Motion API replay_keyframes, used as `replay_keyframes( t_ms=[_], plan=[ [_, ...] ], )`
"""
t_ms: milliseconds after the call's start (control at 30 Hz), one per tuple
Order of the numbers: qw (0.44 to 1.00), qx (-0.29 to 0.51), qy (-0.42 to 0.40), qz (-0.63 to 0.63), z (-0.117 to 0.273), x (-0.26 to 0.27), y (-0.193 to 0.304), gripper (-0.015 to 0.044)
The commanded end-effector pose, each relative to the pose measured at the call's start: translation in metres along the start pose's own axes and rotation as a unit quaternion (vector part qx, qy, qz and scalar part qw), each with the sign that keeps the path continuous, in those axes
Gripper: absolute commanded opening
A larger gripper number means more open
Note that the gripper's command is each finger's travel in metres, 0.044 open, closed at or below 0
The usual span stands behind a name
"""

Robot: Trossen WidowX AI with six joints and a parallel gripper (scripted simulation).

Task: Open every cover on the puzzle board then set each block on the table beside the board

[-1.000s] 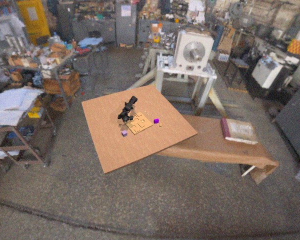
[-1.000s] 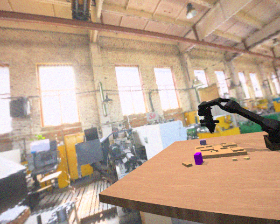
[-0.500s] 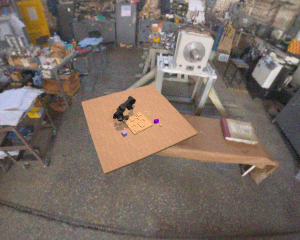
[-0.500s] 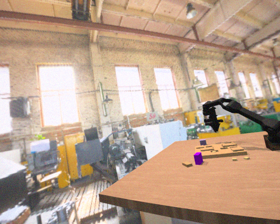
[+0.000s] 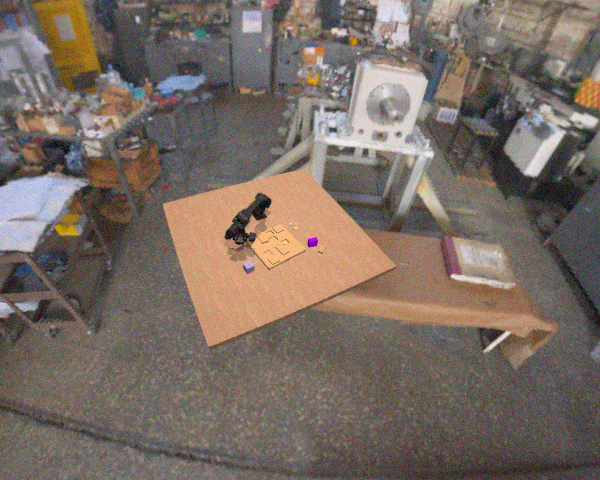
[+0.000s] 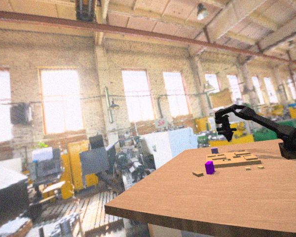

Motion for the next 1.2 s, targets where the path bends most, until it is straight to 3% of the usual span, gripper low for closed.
replay_keyframes(
  t_ms=[0,1167],
  plan=[
    [1.000,0.000,-0.001,-0.002,-0.007,0.000,-0.001,0.0080],
    [1.000,0.000,-0.002,-0.002,-0.065,0.001,-0.002,0.0080]
  ],
)
Point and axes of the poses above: the point midway between the two fingers, 35 mm back from their tips, its own z axis back along the fingers, its own x axis across the jaws, y = z × x, the point moved 4 cm from there along z, back along the fingers, and after that the axes turned 12 degrees about -z, right-handed, at the moved point
